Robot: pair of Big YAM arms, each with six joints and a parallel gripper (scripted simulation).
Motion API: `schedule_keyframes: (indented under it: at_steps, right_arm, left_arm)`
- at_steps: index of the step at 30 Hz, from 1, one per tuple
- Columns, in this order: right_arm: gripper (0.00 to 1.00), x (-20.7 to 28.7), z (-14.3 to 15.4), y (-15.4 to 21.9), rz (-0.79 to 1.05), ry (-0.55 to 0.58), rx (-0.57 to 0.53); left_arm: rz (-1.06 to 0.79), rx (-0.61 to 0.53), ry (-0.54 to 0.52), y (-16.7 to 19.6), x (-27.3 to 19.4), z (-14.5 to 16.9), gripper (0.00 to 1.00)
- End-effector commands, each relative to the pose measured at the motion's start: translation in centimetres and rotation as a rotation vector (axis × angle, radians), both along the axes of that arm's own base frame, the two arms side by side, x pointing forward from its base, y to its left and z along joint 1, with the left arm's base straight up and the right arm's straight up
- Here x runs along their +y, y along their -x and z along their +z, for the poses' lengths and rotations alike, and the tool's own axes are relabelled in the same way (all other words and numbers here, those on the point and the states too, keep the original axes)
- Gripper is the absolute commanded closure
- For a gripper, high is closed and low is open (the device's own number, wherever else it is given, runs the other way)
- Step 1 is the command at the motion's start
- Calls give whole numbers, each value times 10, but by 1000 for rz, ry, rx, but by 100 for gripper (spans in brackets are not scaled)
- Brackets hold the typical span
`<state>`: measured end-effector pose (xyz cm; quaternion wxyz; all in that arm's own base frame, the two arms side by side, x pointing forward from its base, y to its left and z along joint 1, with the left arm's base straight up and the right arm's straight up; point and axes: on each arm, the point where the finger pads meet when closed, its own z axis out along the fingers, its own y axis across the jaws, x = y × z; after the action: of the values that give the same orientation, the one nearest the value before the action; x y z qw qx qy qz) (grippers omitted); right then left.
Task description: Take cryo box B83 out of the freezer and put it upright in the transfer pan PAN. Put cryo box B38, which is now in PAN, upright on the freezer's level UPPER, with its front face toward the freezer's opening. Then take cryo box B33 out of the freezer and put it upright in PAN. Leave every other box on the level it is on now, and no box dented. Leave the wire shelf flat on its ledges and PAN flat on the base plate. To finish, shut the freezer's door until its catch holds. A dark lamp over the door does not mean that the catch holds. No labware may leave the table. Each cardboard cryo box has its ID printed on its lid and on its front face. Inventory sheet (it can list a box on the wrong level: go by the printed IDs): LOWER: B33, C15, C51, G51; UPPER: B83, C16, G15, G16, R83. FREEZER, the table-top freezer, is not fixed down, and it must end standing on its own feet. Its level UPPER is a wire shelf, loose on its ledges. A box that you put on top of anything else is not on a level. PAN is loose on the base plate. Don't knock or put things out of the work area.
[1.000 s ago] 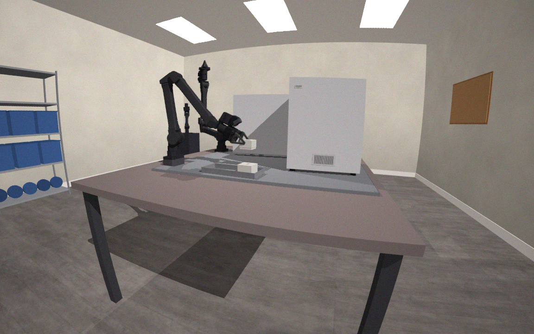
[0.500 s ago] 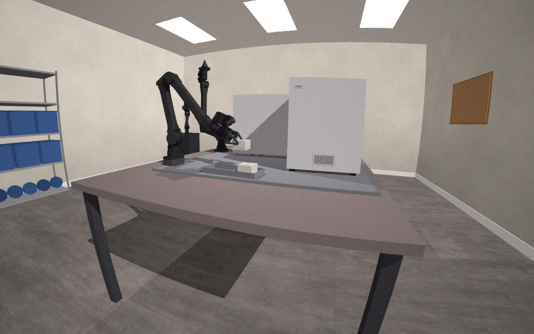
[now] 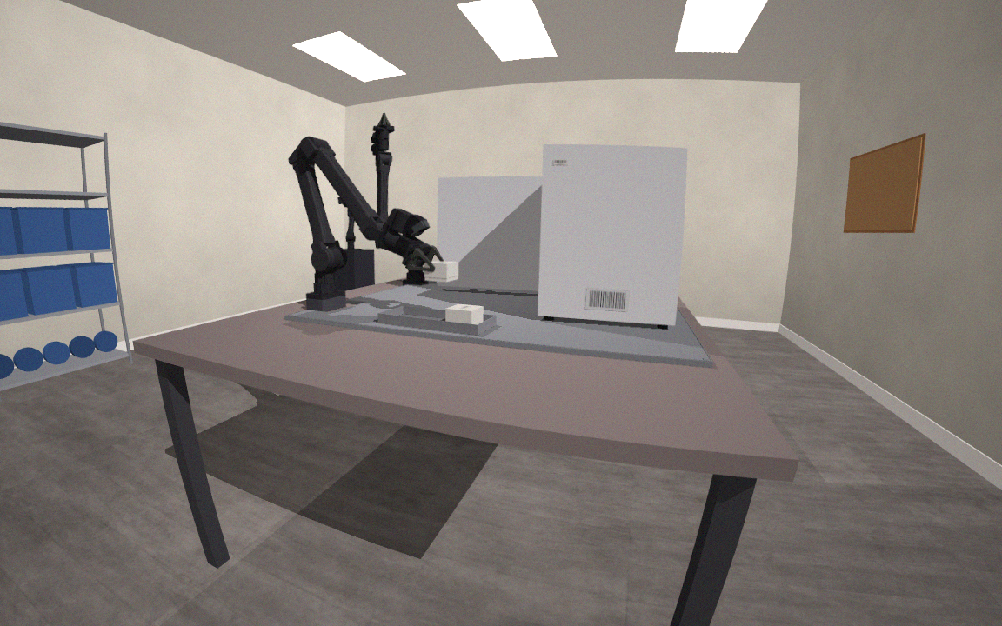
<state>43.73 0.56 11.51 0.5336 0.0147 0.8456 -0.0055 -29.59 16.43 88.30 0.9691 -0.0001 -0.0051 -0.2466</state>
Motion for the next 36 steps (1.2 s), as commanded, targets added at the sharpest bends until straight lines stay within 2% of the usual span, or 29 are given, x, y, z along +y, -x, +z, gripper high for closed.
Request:
schedule_keyframes:
  at_steps: [1,36]
  right_arm:
    - [23,-9,9,1,4,16,-21]
    - [23,-100,9,49,-22,17,-14]
  left_arm:
    - [-12,33,-16,-12,-6,1,100]
    - [-12,33,-16,-12,-6,1,100]
